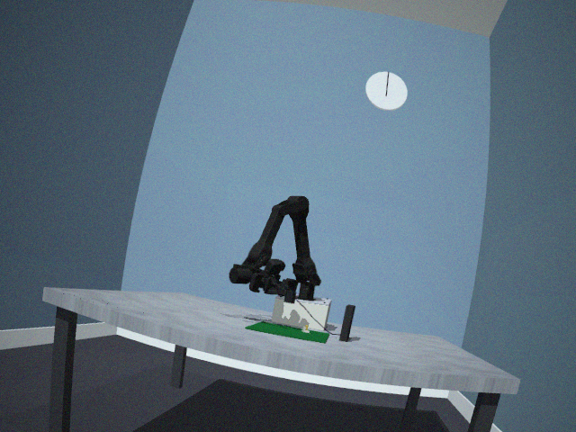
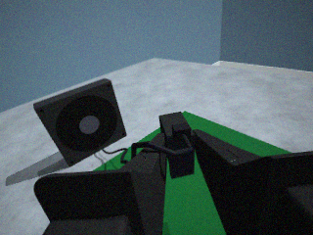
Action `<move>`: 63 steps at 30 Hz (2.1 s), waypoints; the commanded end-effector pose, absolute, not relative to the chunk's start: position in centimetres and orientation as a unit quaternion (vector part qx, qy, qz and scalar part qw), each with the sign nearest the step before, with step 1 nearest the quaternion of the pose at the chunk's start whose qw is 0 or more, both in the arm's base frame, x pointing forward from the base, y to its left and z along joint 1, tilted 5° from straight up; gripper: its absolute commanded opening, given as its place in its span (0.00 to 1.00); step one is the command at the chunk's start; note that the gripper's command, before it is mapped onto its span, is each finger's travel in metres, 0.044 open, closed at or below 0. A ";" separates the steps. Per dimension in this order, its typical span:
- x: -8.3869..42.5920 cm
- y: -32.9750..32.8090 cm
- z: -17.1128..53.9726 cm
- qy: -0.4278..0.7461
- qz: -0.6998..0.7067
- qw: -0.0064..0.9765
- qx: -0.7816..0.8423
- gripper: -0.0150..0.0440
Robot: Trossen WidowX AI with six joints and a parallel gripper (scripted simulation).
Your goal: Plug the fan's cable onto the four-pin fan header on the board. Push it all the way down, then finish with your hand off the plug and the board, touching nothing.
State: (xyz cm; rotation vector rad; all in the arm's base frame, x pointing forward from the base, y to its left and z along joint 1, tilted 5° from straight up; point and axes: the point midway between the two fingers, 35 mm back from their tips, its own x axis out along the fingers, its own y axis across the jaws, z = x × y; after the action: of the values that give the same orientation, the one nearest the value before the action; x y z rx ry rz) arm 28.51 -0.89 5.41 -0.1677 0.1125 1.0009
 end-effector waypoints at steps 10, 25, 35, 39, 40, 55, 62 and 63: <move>28.5 -1.2 4.3 0.054 0.479 0.872 -0.080 0.25; 28.6 -1.6 3.1 0.054 0.479 0.872 -0.080 0.25; 28.7 -1.6 2.2 0.055 0.479 0.872 -0.080 0.25; 28.7 -1.6 1.9 0.055 0.479 0.872 -0.080 0.25; 28.7 -1.6 1.8 0.055 0.479 0.872 -0.080 0.25; 28.8 -1.6 0.6 0.055 0.479 0.872 -0.080 0.25; 28.8 -1.6 0.0 0.055 0.479 0.872 -0.079 0.25; 28.8 -1.6 -0.1 0.055 0.479 0.872 -0.079 0.25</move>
State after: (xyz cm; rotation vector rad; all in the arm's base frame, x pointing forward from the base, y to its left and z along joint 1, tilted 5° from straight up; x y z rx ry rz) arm 28.79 -1.63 0.20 -0.1703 0.1095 1.0014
